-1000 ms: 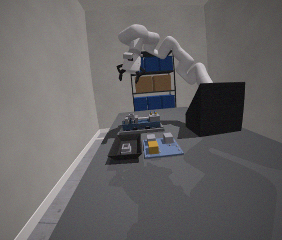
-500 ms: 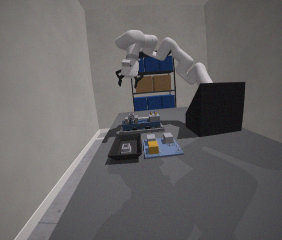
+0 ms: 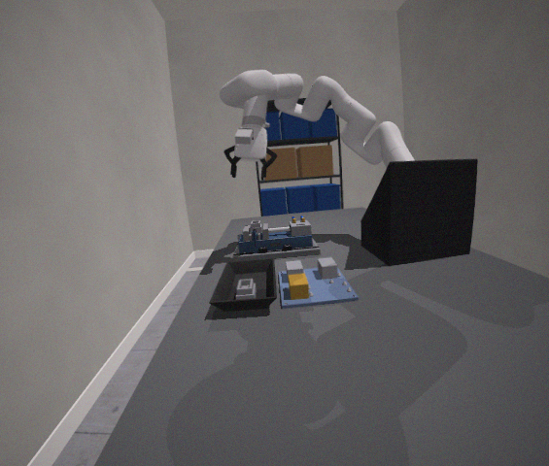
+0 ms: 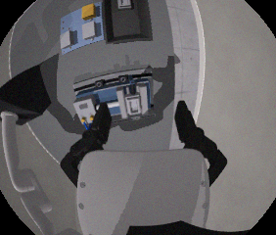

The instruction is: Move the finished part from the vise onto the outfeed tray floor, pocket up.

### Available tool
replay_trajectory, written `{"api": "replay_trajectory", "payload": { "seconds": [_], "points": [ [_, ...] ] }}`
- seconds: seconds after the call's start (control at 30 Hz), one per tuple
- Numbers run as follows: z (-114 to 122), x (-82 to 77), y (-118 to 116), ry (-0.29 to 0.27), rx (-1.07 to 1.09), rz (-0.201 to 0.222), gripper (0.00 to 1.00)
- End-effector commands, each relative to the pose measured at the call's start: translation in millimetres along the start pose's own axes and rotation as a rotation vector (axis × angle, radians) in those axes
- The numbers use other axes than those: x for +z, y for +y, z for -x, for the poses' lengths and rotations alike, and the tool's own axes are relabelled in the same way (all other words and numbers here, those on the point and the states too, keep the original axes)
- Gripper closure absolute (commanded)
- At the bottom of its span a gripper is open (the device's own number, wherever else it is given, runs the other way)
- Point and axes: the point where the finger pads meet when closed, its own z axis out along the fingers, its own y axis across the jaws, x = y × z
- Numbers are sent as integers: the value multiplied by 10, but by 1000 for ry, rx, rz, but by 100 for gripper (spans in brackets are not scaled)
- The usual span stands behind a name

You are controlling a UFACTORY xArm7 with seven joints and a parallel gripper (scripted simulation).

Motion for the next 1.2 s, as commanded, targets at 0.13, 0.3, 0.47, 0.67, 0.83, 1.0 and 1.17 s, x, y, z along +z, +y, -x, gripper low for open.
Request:
{"api": "replay_trajectory", "payload": {
  "seconds": [0.13,0.3,0.47,0.67,0.83,1.0,1.17],
  "points": [
    [133,81,12,-26,-3,-18,0],
    [133,81,12,-26,-3,-18,0],
    [365,229,-2,-72,-10,-55,0],
    [365,229,-2,-72,-10,-55,0],
    [467,293,-13,-92,-14,-72,0],
    [467,293,-13,-92,-14,-72,0],
    [643,400,-39,-126,-19,-102,0]
  ]
}}
